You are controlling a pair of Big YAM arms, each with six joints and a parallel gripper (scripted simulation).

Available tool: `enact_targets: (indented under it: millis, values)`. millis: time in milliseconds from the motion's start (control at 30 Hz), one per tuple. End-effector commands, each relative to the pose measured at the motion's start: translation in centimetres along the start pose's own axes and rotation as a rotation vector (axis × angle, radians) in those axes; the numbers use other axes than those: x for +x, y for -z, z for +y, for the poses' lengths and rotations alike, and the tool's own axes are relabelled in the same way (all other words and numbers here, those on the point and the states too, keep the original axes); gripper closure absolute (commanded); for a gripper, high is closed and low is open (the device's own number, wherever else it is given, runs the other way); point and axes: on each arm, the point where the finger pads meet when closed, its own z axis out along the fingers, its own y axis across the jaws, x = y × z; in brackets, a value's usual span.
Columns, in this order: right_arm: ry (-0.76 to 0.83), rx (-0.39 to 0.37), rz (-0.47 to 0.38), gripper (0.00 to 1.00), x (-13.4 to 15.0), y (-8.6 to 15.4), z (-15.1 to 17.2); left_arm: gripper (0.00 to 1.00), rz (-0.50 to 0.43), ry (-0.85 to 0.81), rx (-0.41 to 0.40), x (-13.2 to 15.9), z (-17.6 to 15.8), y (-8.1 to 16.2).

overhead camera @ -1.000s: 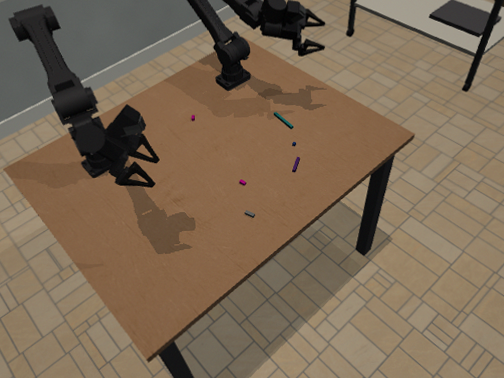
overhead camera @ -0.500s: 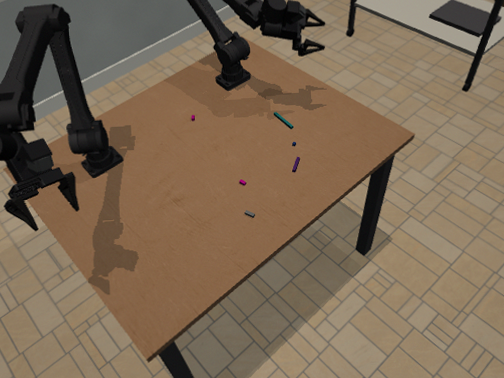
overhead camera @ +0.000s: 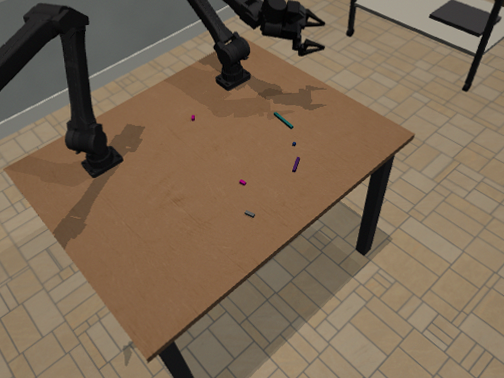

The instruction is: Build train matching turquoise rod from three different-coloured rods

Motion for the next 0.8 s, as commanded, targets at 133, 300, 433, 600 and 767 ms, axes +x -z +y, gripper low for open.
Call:
enact_targets:
  millis: [133, 300, 433, 600, 767]
  values:
    - [-0.176, 0.215, -0.071, 0.0, 0.1, 2.5, -8.4, 0.0, -0.03, 0.028, -0.004, -2.1, 0.3, 0.1]
    - [-0.276, 0.396, -0.11, 0.0, 1.7, 5.5, -15.0, 0.0, -0.03, 0.028, -0.004, -2.1, 0.3, 0.1]
    - [-0.341, 0.52, -0.144, 0.0, 2.8, 8.1, -19.2, 0.0, -0.03, 0.028, -0.004, -2.1, 0.3, 0.1]
    - [-0.392, 0.624, -0.176, 0.0, 3.9, 10.6, -22.6, 0.0, -0.03, 0.028, -0.004, -2.1, 0.3, 0.1]
    - [-0.431, 0.707, -0.205, 0.0, 4.8, 12.9, -25.0, 0.0, -0.03, 0.028, -0.004, -2.1, 0.3, 0.1]
